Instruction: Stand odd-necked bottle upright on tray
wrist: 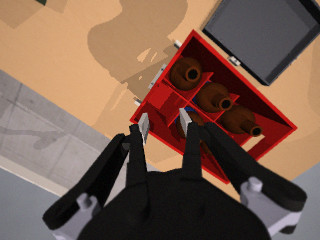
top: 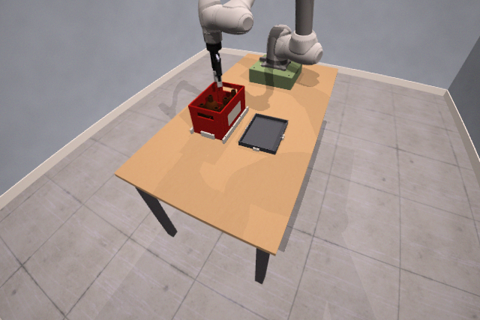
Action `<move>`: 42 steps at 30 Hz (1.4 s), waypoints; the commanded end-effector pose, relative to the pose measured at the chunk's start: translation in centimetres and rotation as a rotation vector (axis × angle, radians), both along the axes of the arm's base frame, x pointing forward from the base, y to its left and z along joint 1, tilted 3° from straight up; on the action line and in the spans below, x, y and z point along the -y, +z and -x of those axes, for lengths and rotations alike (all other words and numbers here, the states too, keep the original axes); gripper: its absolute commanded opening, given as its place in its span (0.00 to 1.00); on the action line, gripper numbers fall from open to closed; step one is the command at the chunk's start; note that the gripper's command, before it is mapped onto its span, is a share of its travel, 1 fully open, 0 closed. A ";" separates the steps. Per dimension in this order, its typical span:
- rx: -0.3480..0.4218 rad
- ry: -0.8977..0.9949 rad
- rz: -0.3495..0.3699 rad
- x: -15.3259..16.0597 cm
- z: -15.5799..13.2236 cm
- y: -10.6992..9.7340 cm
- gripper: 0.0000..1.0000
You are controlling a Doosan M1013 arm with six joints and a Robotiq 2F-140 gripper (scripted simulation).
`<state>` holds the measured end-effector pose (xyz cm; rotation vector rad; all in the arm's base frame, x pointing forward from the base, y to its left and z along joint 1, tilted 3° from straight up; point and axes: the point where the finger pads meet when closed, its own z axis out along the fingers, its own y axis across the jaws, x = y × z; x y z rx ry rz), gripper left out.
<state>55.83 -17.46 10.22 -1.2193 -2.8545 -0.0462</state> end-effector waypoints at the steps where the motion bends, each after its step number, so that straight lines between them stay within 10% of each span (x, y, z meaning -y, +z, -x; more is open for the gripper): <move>1: -0.001 0.003 0.002 0.3 0.2 -0.3 0.38; 42: -0.001 0.003 0.002 0.1 0.2 -3.9 0.38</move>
